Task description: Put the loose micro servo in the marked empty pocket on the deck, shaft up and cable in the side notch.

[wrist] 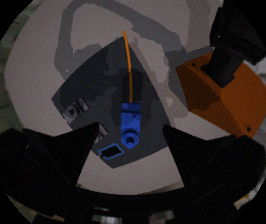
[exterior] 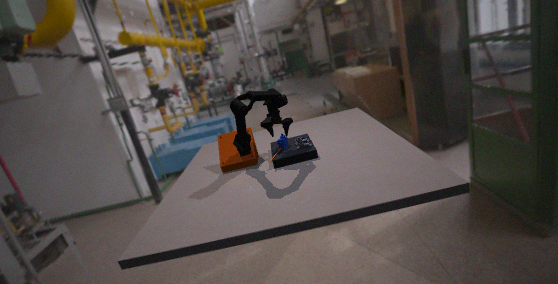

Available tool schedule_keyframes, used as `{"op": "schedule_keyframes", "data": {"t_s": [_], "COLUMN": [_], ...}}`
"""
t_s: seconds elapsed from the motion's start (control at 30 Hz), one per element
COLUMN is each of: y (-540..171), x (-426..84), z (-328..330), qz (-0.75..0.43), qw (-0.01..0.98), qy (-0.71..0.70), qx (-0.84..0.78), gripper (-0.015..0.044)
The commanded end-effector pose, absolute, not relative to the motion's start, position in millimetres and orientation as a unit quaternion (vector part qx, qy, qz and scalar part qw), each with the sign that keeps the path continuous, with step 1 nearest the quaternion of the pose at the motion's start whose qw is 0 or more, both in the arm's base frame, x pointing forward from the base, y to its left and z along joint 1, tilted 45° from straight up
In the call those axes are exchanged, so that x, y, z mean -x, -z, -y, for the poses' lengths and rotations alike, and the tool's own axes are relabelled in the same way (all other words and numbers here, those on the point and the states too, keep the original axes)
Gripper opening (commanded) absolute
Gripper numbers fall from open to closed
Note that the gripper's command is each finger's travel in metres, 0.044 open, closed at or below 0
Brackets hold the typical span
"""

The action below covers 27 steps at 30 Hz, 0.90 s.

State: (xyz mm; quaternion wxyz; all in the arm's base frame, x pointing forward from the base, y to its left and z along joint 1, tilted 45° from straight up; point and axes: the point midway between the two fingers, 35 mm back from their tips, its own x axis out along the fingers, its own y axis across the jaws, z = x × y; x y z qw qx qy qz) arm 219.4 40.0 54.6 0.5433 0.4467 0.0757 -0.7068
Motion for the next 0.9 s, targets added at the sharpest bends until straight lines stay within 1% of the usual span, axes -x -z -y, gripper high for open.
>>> {"op": "schedule_keyframes", "data": {"t_s": [0.0, 0.53, 0.87], "y": [-50, -36, -36], "x": [-219, -219, -219], "z": [-34, -20, -20], "qz": [-0.075, -0.075, -0.075], "qw": [0.545, 0.546, 0.546], "qy": [0.706, 0.706, 0.706], "qx": [-0.445, -0.445, -0.445], "gripper": [0.0440, 0.0440, 0.0177]}}
